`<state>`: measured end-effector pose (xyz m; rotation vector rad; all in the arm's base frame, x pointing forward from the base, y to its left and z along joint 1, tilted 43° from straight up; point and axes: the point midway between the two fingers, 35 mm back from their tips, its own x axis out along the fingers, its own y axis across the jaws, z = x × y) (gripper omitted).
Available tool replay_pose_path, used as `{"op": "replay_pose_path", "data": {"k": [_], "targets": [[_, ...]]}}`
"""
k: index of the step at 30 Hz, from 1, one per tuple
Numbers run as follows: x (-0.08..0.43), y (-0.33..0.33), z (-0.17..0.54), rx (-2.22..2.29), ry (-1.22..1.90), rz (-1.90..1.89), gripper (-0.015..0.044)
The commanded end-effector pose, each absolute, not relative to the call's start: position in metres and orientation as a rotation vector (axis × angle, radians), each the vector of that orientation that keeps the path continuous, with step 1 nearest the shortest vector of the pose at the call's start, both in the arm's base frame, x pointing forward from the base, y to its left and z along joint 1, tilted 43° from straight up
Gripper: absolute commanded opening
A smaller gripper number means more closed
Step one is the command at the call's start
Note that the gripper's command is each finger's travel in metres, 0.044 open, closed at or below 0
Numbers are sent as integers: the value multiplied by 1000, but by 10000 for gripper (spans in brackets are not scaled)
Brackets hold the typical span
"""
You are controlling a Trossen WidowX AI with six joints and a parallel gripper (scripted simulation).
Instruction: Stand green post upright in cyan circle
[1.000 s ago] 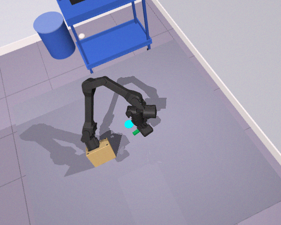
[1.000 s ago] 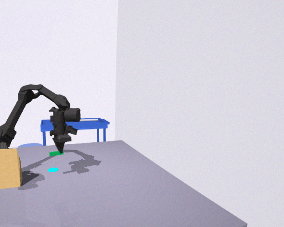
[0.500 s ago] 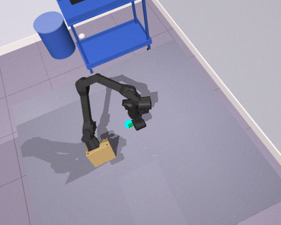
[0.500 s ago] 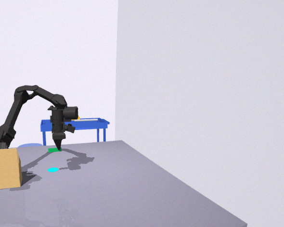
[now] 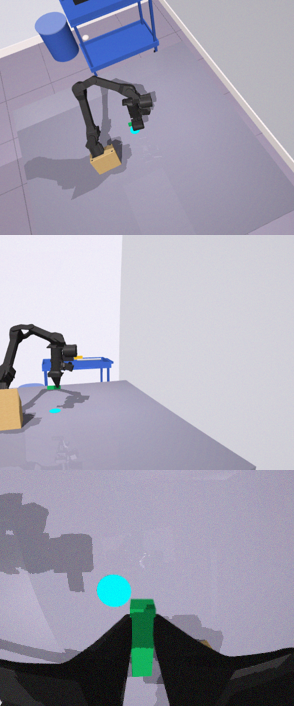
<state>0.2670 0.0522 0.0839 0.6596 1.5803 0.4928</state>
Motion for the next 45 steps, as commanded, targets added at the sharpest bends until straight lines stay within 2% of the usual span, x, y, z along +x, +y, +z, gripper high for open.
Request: {"op": "replay_pose_path", "data": {"k": [1, 16, 45], "targets": [[261, 61, 93, 708, 1596, 455, 23], [242, 83, 114, 829, 1648, 351, 23], [229, 88, 93, 656, 1655, 209, 23]]}}
